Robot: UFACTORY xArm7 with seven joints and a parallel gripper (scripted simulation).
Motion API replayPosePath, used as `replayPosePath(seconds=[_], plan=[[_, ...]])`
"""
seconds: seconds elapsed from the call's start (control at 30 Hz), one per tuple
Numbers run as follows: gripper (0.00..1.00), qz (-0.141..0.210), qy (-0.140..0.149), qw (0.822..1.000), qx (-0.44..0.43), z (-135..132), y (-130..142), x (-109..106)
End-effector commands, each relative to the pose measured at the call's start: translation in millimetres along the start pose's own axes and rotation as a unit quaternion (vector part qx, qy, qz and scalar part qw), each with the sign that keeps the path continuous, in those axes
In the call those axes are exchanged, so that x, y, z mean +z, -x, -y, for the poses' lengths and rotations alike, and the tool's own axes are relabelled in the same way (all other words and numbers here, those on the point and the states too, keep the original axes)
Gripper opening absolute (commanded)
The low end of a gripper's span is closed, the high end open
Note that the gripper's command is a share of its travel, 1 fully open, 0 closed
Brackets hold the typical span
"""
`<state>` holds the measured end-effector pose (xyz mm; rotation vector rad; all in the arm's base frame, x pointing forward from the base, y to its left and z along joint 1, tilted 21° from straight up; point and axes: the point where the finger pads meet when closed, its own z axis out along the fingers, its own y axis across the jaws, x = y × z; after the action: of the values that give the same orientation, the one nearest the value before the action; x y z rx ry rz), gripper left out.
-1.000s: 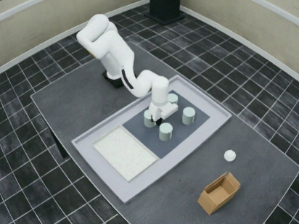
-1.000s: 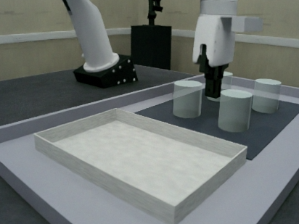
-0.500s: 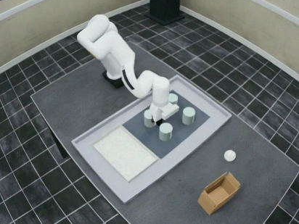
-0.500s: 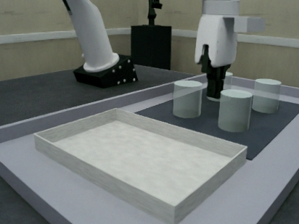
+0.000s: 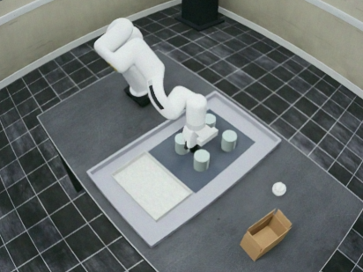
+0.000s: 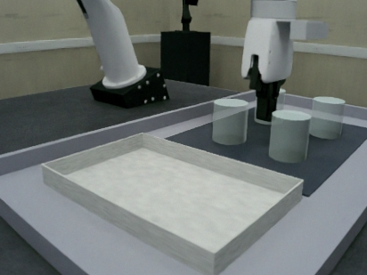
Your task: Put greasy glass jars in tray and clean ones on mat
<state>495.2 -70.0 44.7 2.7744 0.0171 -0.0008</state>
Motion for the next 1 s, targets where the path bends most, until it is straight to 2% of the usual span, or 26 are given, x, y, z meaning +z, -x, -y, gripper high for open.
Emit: replayPosePath(seconds=[0.0,0.97], plan=[[0.00,-0.003,0.000,1.000,0.000,0.4,-2.7,-2.7],[0.00,-0.003,0.000,1.000,0.000,0.4,-6.0,-5.4]])
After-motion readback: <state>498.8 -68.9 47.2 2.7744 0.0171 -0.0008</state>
